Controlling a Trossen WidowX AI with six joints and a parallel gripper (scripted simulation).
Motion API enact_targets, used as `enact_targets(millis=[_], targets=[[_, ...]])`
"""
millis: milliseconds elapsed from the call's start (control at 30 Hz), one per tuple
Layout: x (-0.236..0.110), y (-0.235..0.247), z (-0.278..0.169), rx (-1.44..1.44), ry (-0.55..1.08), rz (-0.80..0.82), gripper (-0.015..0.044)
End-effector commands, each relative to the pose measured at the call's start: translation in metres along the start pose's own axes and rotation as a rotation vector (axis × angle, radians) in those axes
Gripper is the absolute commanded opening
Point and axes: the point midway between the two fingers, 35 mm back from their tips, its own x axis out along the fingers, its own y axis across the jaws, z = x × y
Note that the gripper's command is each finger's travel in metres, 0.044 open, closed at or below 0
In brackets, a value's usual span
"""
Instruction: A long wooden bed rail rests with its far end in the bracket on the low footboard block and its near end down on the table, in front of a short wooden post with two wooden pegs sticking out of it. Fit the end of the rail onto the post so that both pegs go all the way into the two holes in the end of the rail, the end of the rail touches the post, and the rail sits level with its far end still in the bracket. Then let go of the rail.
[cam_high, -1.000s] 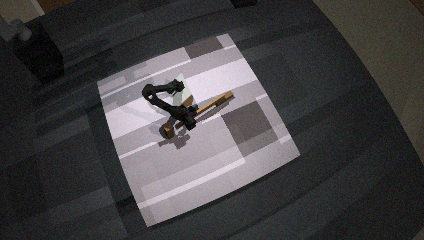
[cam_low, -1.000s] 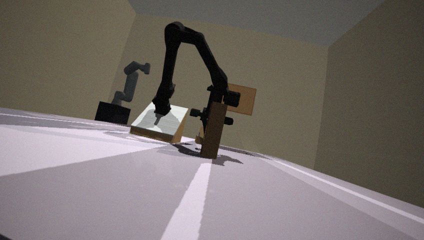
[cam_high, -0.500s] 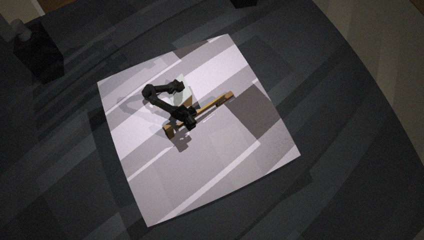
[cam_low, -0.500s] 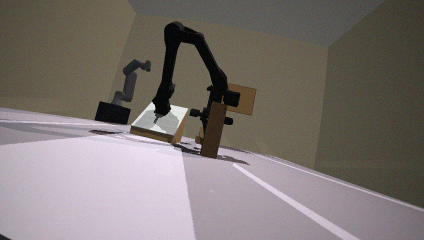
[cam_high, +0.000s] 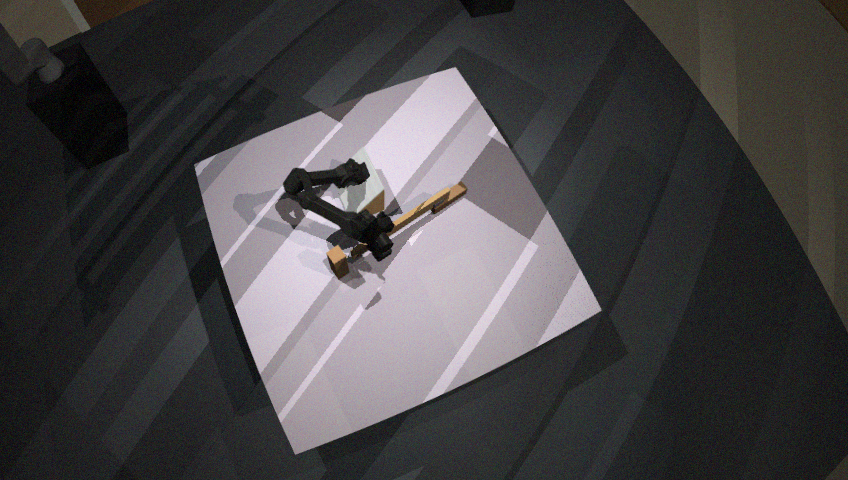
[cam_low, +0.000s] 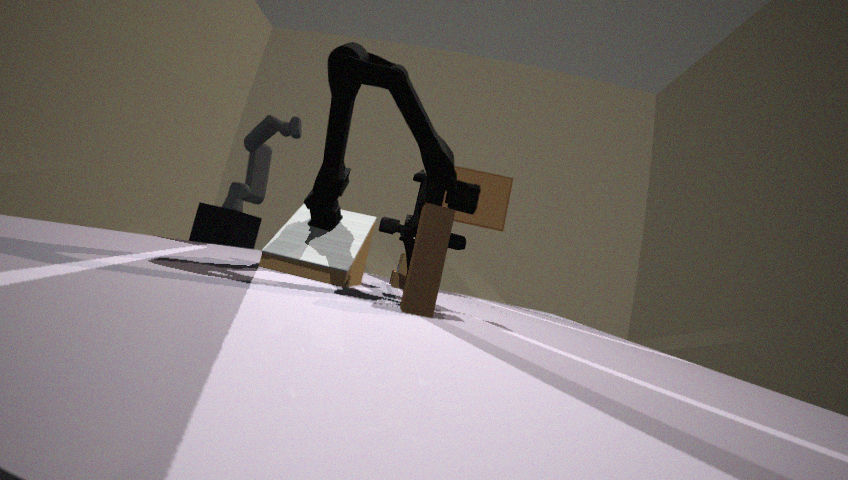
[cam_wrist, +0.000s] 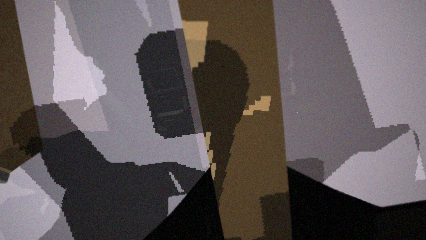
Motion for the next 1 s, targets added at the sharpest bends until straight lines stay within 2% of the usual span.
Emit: enact_targets(millis=[0,967], targets=[[-0.0006,-0.0001,0.0003,0.000,-0.004,-0.004,0.0000],[-0.0014,0.0000,-0.0066,0.000,-0.004,-0.004,0.0000]])
